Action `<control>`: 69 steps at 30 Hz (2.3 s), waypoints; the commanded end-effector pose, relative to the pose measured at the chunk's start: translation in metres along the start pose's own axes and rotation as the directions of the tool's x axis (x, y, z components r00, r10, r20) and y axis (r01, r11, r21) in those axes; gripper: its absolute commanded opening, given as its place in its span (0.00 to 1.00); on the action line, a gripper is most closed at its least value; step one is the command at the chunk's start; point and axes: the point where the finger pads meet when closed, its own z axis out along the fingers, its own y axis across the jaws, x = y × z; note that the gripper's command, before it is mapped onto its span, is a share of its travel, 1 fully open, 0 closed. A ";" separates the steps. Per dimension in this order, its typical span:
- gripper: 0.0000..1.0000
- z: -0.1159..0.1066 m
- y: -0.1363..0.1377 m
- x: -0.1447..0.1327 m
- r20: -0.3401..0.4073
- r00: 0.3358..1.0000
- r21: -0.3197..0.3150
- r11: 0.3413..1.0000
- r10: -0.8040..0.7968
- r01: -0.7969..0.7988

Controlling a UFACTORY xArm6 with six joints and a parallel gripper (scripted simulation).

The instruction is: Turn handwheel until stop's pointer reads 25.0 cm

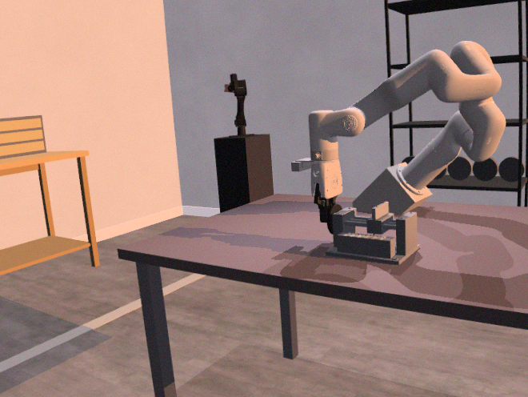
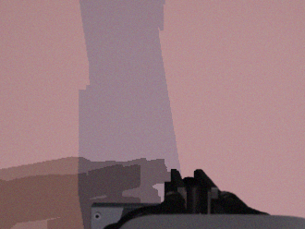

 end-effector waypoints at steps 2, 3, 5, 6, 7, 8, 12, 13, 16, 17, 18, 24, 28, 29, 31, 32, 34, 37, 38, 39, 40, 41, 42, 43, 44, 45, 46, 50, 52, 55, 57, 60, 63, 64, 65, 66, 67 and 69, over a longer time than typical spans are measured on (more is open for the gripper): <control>0.06 0.015 -0.003 0.000 -0.001 1.000 0.003 1.000 -0.001 0.001; 0.06 0.017 -0.005 0.000 -0.001 1.000 0.003 1.000 -0.001 0.001; 0.06 0.021 -0.008 0.000 -0.001 1.000 0.003 1.000 -0.001 0.001; 0.06 0.021 -0.008 0.000 -0.001 1.000 0.003 1.000 -0.001 0.001; 0.06 0.021 -0.008 0.000 -0.001 1.000 0.003 1.000 -0.001 0.001; 0.06 0.023 -0.009 0.000 -0.001 1.000 0.003 1.000 -0.001 0.001; 0.06 0.027 -0.015 0.000 -0.001 1.000 0.003 1.000 -0.001 0.001; 0.06 0.028 -0.017 0.000 -0.001 1.000 0.003 1.000 -0.001 0.001; 0.06 0.029 -0.021 0.000 -0.001 1.000 0.003 1.000 -0.001 0.001; 0.06 0.030 -0.023 0.000 -0.001 1.000 0.003 1.000 -0.001 0.001; 0.06 0.030 -0.024 0.000 -0.001 1.000 0.003 1.000 -0.001 0.001; 0.06 0.030 -0.030 0.000 -0.001 1.000 0.003 1.000 -0.001 0.001; 0.06 0.029 -0.036 0.000 -0.001 1.000 0.003 1.000 -0.001 0.001; 0.06 0.029 -0.037 0.000 -0.001 1.000 0.003 1.000 -0.001 0.001; 0.06 0.028 -0.040 0.000 -0.001 1.000 0.003 1.000 -0.001 0.001; 0.06 0.027 -0.041 0.000 -0.001 1.000 0.003 1.000 -0.001 0.001; 0.06 0.026 -0.044 0.000 -0.001 1.000 0.003 1.000 -0.001 0.001; 0.06 0.023 -0.048 0.000 -0.001 1.000 0.003 1.000 -0.001 0.001; 0.06 0.021 -0.049 0.000 -0.001 1.000 0.003 1.000 -0.001 0.001; 0.06 0.020 -0.051 0.000 -0.001 1.000 0.003 1.000 -0.001 0.001; 0.06 0.020 -0.051 0.000 -0.001 1.000 0.003 1.000 -0.001 0.001; 0.06 0.020 -0.051 0.000 -0.001 1.000 0.003 1.000 -0.001 0.001; 0.06 0.018 -0.052 0.000 -0.001 1.000 0.003 1.000 -0.001 0.001; 0.06 0.016 -0.053 0.000 -0.001 1.000 0.003 1.000 -0.001 0.001; 0.06 0.014 -0.054 0.000 -0.001 1.000 0.003 1.000 -0.001 0.001; 0.06 0.011 -0.055 0.000 -0.001 1.000 0.003 1.000 -0.001 0.001; 0.06 0.009 -0.056 0.000 -0.001 1.000 0.003 1.000 -0.001 0.001; 0.06 -0.003 -0.056 0.000 -0.001 1.000 0.003 1.000 -0.001 0.001; 0.06 -0.009 -0.055 0.000 -0.001 1.000 0.003 1.000 -0.001 0.001; 0.06 -0.016 -0.051 0.000 -0.001 1.000 0.003 1.000 -0.001 0.001; 0.06 -0.017 -0.050 0.000 -0.001 1.000 0.003 1.000 -0.001 0.001; 0.06 -0.020 -0.047 0.000 -0.001 1.000 0.003 1.000 -0.001 0.001; 0.06 -0.023 -0.043 0.000 -0.001 1.000 0.003 1.000 -0.001 0.001; 0.06 -0.024 -0.041 0.000 -0.001 1.000 0.003 1.000 -0.001 0.001; 0.06 -0.024 -0.040 0.000 -0.001 1.000 0.003 1.000 -0.001 0.001; 0.06 -0.025 -0.039 0.000 -0.001 1.000 0.003 1.000 -0.001 0.001; 0.06 -0.025 -0.037 0.000 -0.001 1.000 0.003 1.000 -0.001 0.001; 0.06 -0.026 -0.035 0.000 -0.001 1.000 0.003 1.000 -0.001 0.001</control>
